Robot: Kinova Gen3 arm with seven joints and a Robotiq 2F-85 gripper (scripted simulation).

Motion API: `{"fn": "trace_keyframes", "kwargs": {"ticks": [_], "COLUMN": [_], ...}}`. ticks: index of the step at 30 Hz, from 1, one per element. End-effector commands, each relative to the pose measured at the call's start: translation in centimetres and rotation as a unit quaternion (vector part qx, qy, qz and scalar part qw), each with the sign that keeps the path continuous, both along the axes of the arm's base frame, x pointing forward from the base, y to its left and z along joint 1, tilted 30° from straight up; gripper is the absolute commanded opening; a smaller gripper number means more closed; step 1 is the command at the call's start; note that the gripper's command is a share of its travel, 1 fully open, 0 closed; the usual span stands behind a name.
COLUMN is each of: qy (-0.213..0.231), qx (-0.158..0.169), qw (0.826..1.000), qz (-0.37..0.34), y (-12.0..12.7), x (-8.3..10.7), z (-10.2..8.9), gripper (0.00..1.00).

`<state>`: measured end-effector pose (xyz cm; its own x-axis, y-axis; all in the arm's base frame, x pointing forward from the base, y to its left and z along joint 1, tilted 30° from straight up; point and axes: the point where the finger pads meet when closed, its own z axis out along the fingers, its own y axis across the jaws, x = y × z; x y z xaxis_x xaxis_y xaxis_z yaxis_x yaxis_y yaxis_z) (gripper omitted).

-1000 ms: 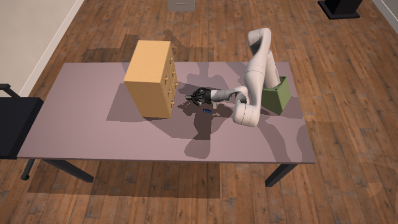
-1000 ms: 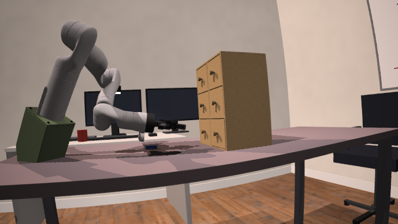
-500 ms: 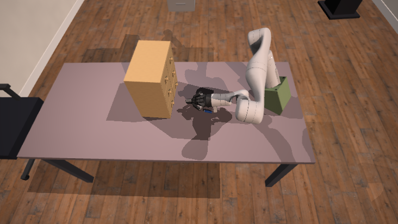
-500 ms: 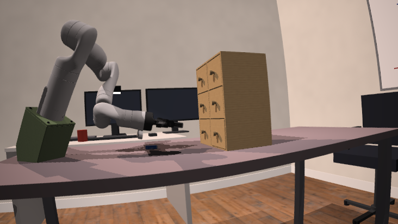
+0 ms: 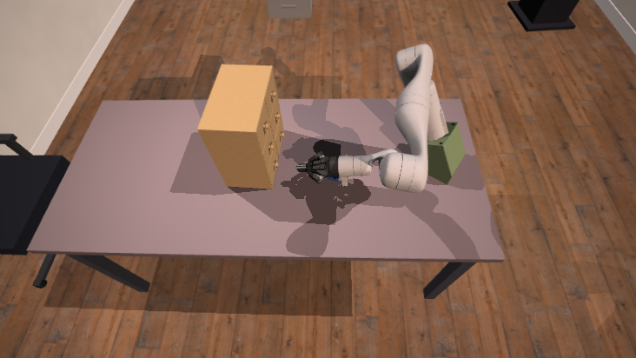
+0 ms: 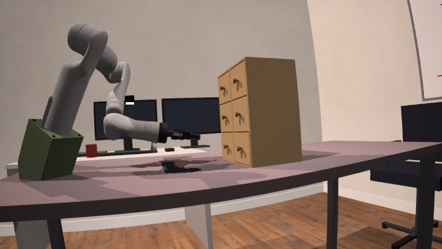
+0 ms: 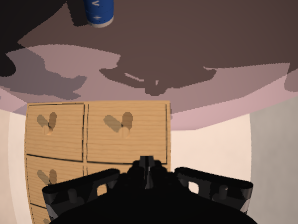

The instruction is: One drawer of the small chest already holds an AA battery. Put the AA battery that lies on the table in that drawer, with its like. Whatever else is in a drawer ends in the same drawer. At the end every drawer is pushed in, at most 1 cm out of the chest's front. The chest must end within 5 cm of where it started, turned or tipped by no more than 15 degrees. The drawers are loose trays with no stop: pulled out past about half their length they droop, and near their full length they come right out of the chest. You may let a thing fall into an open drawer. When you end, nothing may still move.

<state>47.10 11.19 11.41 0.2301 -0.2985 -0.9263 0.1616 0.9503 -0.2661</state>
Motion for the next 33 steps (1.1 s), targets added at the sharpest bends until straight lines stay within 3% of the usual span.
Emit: {"fn": "trace_keyframes", "kwargs": {"ticks": [1,33], "qy": [-0.002,-0.002], "qx": [0.007,0.007], "qw": [1.0,1.0], "qz": [0.005,0.005], "y": [1.2,7.9], "x": [0.0,-0.4], "z": [0.1,-0.6], "gripper": [0.0,0.0]}}
